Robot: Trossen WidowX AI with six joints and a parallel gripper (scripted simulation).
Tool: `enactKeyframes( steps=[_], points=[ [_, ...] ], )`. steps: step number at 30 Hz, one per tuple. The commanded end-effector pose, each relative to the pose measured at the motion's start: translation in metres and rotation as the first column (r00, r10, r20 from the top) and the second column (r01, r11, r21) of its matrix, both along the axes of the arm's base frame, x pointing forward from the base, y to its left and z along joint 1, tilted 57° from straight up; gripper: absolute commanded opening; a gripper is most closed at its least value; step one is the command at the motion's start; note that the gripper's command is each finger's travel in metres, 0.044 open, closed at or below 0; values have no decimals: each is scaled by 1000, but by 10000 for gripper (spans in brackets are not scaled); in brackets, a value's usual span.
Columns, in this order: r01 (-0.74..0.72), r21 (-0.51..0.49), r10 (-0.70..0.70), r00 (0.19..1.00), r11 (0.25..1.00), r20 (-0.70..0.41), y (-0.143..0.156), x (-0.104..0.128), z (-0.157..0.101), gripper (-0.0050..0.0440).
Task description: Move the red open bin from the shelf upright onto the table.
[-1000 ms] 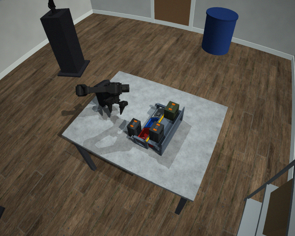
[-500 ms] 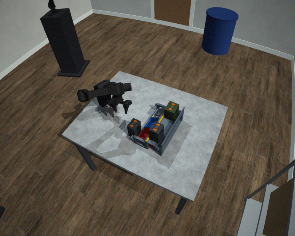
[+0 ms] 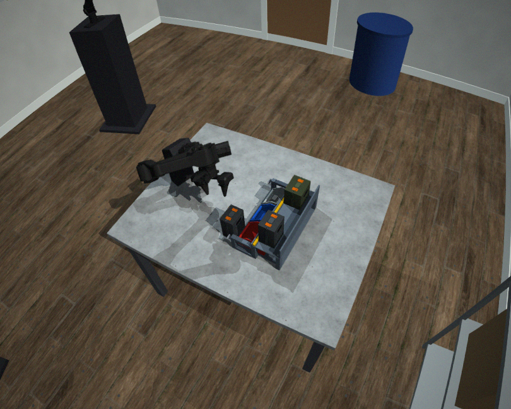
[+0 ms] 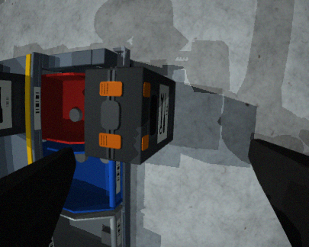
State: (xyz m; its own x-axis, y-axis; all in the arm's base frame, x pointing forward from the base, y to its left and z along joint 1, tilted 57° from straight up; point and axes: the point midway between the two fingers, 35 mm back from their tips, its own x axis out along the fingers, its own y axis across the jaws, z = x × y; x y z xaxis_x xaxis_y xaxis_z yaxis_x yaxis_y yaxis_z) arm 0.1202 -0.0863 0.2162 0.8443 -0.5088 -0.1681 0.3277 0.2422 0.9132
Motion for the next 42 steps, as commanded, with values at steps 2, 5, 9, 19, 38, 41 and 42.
enactKeyframes(
  steps=[2, 5, 9, 19, 38, 41, 42],
  points=[
    [-11, 138, 37, 982, 990, -184, -20, 32, 5, 440],
    [-11, 138, 37, 982, 990, -184, -20, 32, 5, 440],
    [-23, 40, 25, 999, 999, -33, -2, 10, 8, 440],
    [-59, 169, 90, 979, 984, -184, -14, 45, 23, 440],
    [-78, 183, 111, 978, 980, -179, -14, 55, 34, 440],
    [-78, 183, 111, 978, 980, -179, -14, 55, 34, 440],
    [-78, 183, 111, 978, 980, -179, -14, 55, 34, 440]
  ],
)
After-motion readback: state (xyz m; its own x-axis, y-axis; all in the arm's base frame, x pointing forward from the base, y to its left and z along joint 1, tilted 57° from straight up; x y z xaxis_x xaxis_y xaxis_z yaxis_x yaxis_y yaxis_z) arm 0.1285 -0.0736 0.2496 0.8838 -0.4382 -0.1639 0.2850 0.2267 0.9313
